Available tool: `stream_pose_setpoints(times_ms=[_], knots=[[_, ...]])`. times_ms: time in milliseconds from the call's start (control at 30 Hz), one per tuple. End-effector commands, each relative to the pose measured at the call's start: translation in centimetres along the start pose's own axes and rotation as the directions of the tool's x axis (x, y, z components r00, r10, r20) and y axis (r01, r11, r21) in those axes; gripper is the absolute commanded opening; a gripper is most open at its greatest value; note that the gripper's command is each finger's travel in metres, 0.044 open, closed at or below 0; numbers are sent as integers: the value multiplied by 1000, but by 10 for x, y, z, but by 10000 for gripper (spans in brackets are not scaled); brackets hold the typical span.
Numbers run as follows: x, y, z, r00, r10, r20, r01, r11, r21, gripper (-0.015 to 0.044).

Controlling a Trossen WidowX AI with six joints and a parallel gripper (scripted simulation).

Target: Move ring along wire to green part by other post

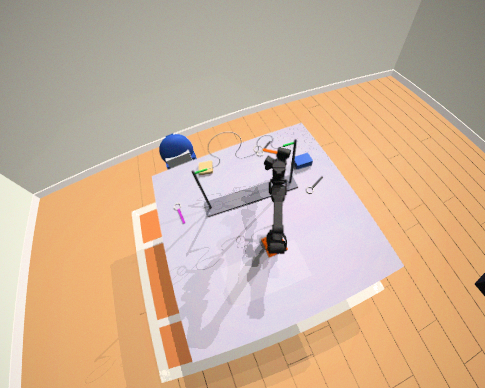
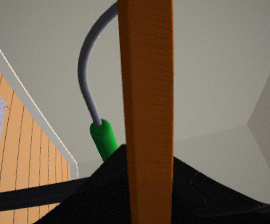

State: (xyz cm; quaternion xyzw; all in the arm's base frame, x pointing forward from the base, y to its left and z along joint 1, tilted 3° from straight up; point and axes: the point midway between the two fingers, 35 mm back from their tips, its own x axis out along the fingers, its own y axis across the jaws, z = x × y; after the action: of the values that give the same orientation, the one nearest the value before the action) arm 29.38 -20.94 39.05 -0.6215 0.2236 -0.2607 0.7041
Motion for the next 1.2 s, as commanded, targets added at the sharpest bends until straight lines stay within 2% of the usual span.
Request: stream_pose_setpoints(times_ms=[0, 533, 1167], knots=[[-3, 17, -1, 998, 54, -16, -52, 994, 97, -150], [-18, 72, 15, 968, 251, -6, -224, 874, 431, -150], [-47, 119, 56, 889, 448, 91, -361, 566, 741, -150]])
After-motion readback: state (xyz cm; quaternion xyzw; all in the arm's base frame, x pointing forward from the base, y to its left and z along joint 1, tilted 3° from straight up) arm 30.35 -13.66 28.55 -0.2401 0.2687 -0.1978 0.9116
